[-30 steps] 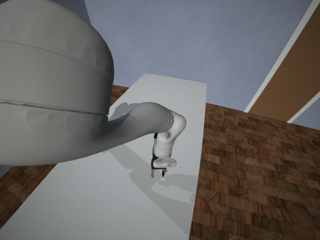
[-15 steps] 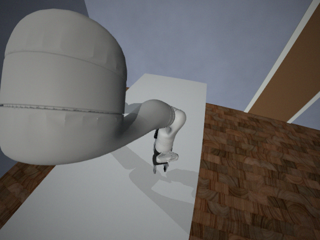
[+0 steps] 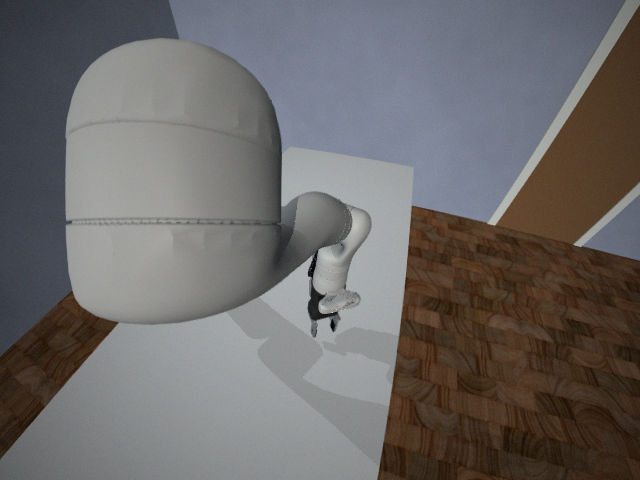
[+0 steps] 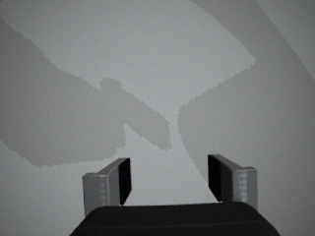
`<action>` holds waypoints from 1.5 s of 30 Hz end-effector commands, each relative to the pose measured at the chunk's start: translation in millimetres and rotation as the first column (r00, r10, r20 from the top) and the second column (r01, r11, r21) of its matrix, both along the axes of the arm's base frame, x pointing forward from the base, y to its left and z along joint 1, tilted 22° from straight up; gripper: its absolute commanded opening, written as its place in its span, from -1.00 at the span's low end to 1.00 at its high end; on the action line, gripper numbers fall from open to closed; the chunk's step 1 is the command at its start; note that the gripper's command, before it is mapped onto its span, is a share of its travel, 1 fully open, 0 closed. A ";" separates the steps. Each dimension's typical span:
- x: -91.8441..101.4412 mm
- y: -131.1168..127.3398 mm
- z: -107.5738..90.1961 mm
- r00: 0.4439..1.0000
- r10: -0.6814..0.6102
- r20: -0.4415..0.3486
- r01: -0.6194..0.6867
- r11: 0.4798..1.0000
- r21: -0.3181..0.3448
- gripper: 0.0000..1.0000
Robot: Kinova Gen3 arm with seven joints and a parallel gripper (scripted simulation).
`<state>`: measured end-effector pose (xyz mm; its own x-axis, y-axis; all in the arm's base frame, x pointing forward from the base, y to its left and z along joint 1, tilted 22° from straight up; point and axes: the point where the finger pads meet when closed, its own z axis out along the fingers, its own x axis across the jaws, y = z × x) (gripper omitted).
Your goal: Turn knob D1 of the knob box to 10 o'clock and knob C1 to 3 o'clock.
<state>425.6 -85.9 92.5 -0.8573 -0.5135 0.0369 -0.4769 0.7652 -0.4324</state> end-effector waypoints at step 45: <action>-2.1 90.0 -18.4 0.932 0.347 -0.103 -0.350 0.937 -0.011 1.00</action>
